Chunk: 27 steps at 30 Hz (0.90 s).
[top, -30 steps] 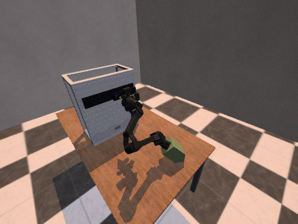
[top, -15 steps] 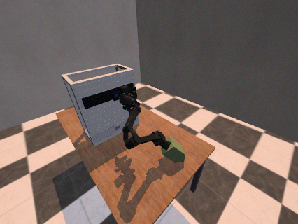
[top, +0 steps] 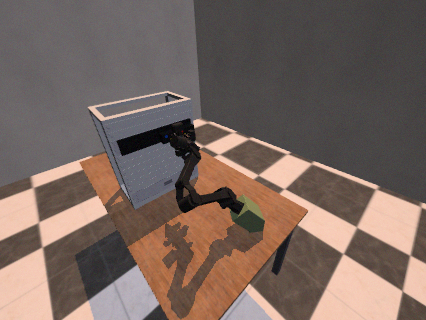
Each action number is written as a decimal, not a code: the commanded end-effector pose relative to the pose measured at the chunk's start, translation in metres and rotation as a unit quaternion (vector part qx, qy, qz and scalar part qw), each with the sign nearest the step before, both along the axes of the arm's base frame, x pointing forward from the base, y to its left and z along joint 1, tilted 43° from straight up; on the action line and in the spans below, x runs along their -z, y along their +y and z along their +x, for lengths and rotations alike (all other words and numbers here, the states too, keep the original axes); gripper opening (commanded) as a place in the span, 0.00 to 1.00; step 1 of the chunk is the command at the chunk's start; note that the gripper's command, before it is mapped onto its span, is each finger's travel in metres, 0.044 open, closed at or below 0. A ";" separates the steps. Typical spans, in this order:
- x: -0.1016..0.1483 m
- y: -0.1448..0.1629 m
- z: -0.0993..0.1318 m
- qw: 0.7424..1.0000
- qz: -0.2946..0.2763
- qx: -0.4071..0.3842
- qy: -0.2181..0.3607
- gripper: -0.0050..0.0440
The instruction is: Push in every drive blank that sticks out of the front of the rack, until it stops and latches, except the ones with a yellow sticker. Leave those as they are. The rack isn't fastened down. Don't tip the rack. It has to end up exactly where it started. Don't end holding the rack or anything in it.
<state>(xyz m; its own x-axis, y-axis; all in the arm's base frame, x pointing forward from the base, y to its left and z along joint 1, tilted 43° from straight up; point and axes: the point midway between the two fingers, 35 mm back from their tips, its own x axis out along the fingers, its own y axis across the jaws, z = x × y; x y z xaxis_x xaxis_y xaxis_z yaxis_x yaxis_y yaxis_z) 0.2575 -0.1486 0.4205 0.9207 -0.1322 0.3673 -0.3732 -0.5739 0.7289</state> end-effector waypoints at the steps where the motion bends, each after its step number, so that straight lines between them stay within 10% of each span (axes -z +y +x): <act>1: -0.005 0.000 -0.001 1.000 -0.004 0.002 -0.003 0.10; 27: -0.008 -0.001 0.008 1.000 -0.004 0.002 -0.003 0.10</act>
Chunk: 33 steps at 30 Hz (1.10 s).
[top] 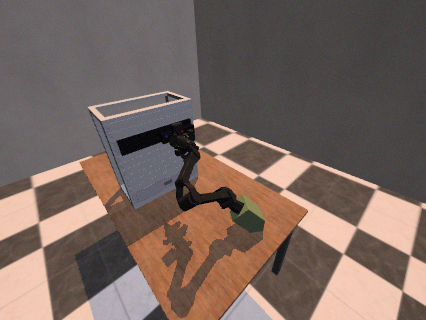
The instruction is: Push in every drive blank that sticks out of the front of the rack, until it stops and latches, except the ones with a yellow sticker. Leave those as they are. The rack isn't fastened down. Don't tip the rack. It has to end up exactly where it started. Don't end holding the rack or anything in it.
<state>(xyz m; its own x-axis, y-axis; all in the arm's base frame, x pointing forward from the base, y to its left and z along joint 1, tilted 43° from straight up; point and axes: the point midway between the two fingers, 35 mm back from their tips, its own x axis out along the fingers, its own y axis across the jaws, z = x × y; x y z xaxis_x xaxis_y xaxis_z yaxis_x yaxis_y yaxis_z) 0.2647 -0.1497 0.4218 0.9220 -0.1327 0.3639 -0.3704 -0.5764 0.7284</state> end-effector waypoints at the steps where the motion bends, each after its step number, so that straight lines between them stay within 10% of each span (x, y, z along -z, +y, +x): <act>1: -0.007 0.000 0.001 1.000 -0.006 0.002 -0.005 0.10; 33: -0.019 -0.002 0.017 1.000 -0.006 0.002 -0.005 0.10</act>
